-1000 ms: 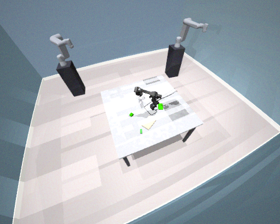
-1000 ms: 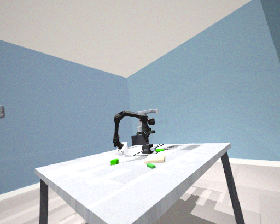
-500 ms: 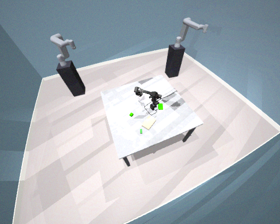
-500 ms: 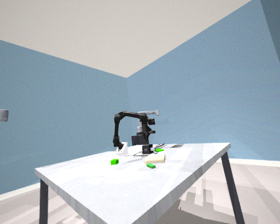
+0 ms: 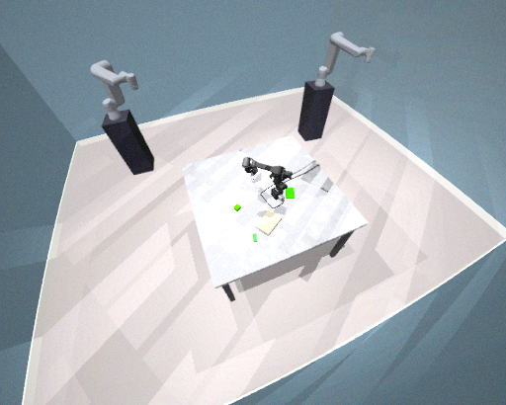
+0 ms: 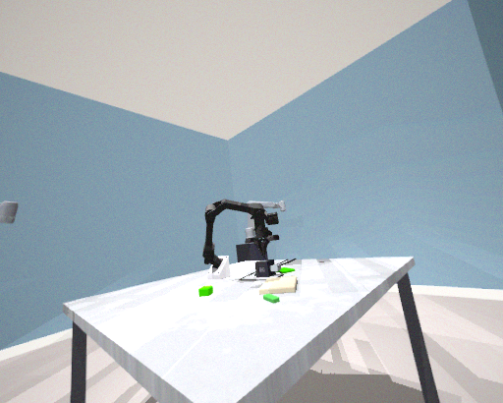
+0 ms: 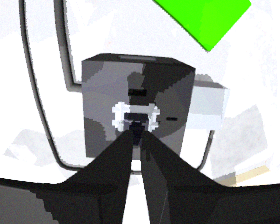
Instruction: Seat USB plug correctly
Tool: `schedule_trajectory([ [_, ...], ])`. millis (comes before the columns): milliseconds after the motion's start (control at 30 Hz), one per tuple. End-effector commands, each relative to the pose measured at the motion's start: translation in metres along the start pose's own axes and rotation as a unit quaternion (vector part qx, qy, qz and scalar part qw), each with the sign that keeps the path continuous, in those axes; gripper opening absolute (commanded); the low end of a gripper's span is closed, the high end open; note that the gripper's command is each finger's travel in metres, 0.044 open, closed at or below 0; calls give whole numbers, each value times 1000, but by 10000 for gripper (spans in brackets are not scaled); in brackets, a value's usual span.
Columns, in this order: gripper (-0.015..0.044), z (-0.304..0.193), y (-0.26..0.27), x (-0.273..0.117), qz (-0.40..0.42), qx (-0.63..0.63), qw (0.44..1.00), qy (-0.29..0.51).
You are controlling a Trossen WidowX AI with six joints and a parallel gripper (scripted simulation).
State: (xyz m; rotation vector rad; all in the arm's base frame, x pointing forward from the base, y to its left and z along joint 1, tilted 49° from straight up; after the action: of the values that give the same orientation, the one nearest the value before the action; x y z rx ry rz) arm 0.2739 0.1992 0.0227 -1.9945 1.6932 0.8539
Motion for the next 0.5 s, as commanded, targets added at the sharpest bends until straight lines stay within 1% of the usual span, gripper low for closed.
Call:
schedule_trajectory([
  [0, 0, -1, -1, 1, -1, -1, 1000, 2],
  [467, 0, -1, -1, 3, -1, -1, 1000, 2],
])
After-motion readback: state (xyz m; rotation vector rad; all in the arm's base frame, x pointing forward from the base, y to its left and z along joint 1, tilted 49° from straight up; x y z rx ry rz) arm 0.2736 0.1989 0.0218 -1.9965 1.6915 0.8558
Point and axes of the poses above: the point midway between the two fingers, 35 mm back from their tips, its own x axis out along the fingers, its own y axis across the jaws, z = x × y, the point moved 8 cm from there along -x, back along the fingers, and after that the axes turned 4 degrees about x, right-handed, at the moved point
